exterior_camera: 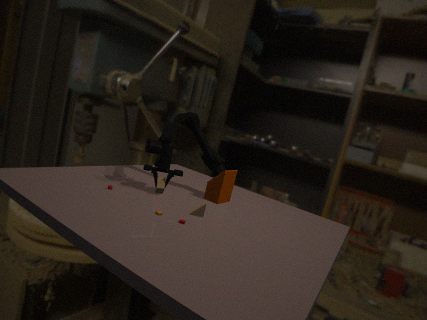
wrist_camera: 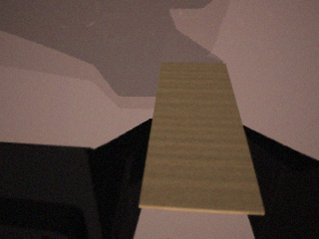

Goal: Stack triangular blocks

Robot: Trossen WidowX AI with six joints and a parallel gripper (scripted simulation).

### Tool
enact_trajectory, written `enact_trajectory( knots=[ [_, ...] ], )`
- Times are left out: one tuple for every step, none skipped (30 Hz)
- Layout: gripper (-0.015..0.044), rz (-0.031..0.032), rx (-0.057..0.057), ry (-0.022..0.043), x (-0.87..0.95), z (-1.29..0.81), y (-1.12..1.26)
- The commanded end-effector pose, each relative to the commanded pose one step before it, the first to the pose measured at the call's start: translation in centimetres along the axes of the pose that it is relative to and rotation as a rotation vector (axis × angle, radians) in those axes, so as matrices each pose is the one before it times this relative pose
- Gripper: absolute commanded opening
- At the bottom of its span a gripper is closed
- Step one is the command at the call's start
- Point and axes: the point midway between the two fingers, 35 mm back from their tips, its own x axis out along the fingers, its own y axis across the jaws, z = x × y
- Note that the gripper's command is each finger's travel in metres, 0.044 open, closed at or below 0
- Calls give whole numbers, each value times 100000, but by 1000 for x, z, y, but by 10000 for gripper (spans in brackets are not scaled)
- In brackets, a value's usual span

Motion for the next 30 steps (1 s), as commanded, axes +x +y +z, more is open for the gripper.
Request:
enact_trajectory(
  knots=[
    [0, 842, -911, 12445, -414, 775, -33],
    [0, 32, -30, 2578, -87, 160, 3],
    [0, 23, -27, 2581, -86, 161, 3],
    [0, 19, -27, 2601, -86, 162, 3],
    [0, 17, -27, 2611, -87, 163, 2],
    [0, 16, -27, 2612, -87, 163, 2],
    [0, 16, -28, 2609, -87, 163, 2],
    [0, 15, -29, 2605, -87, 163, 2],
    [0, 14, -30, 2601, -87, 163, 1],
    [0, 13, -31, 2597, -87, 163, 1],
    [0, 12, -32, 2594, -87, 162, 1],
    [0, 11, -33, 2591, -87, 162, 0],
    [0, 10, -33, 2588, -86, 162, 0],
    [0, 8, -34, 2585, -86, 162, 0],
    [0, 6, -34, 2582, -86, 161, -1],
    [0, 5, -35, 2580, -86, 161, -1],
    [0, 3, -35, 2577, -86, 161, -2],
    [0, 1, -35, 2575, -85, 160, -2],
    [0, -1, -35, 2572, -85, 160, -2],
    [0, -3, -35, 2570, -85, 160, -3],
    [0, -5, -34, 2568, -85, 159, -3],
    [26, -800, 784, -8857, 425, -380, -86],
    [53, 0, 0, 0, 0, 0, 0],
    [79, 0, 0, 0, 0, 0, 0],
    [105, 0, 0, 0, 0, 0, 0],
    [131, 0, 0, 0, 0, 0, 0],
    [157, 0, 0, 0, 0, 0, 0],
    [184, 0, 0, 0, 0, 0, 0],
    [210, 0, 0, 0, 0, 0, 0],
    [236, 0, 0, 0, 0, 0, 0]
  ],
)
